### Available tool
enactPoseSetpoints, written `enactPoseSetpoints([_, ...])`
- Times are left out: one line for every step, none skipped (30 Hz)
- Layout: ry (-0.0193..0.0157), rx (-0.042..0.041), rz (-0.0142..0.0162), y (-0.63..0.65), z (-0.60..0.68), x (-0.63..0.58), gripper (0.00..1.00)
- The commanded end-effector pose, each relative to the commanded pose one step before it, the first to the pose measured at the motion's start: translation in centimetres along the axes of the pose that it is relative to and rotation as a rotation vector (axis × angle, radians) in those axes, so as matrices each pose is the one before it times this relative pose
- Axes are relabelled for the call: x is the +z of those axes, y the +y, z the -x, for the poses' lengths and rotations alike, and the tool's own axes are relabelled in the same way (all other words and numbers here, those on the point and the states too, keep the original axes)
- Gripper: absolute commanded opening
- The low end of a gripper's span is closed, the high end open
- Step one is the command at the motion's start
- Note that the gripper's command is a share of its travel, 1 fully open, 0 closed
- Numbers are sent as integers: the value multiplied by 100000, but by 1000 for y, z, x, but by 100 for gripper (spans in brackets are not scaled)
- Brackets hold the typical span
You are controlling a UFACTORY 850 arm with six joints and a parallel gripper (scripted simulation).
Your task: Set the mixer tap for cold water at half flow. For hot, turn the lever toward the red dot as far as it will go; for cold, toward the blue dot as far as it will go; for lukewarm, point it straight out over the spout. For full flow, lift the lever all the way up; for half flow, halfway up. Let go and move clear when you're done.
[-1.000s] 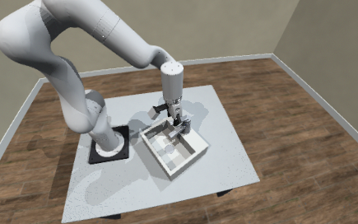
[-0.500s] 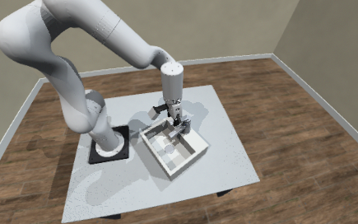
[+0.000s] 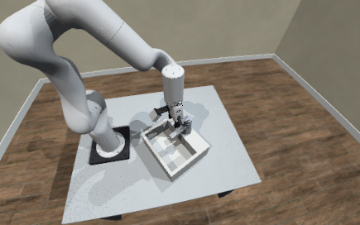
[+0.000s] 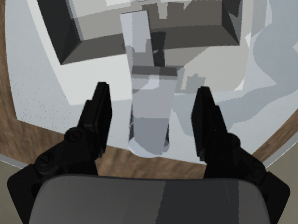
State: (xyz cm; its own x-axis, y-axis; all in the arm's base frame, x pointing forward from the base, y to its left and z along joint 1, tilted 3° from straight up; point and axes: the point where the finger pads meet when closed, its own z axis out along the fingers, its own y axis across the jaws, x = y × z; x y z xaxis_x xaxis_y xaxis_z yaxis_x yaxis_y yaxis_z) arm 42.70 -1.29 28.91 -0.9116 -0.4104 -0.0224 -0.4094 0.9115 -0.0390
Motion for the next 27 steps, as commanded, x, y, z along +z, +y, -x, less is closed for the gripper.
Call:
enactPoseSetpoints([-175,6,-80,-33,69,514,68])
enactPoseSetpoints([0,0,0,0,0,0,68])
enactPoseSetpoints([0,0,0,0,0,0,68])
enactPoseSetpoints([0,0,0,0,0,120,68])
enactPoseSetpoints([0,0,0,0,0,120,68])
enactPoseSetpoints([0,0,0,0,0,119,68])
enactPoseSetpoints([0,0,0,0,0,118,68])
enactPoseSetpoints([0,0,0,0,0,117,68])
enactPoseSetpoints([0,0,0,0,0,115,68])
enactPoseSetpoints([0,0,0,0,0,112,68])
enactPoseSetpoints([0,0,0,0,0,109,68])
enactPoseSetpoints([0,0,0,0,0,105,68])
enactPoseSetpoints([0,0,0,0,0,101,68])
enactPoseSetpoints([0,0,0,0,0,97,68])
enactPoseSetpoints([0,0,0,0,0,92,68])
enactPoseSetpoints([0,0,0,0,0,87,68])
enactPoseSetpoints([0,0,0,0,0,82,68])
enactPoseSetpoints([0,0,0,0,0,76,68])
enactPoseSetpoints([0,0,0,0,0,0,68])
enactPoseSetpoints([0,0,0,0,0,0,68])
enactPoseSetpoints([0,0,0,0,0,70,68])
enactPoseSetpoints([0,0,0,0,0,64,68])
enactPoseSetpoints([0,0,0,0,0,58,68])
enactPoseSetpoints([0,0,0,0,0,52,68])
enactPoseSetpoints([0,0,0,0,0,46,68])
enactPoseSetpoints([0,0,0,0,0,40,68])
enactPoseSetpoints([0,0,0,0,0,34,68])
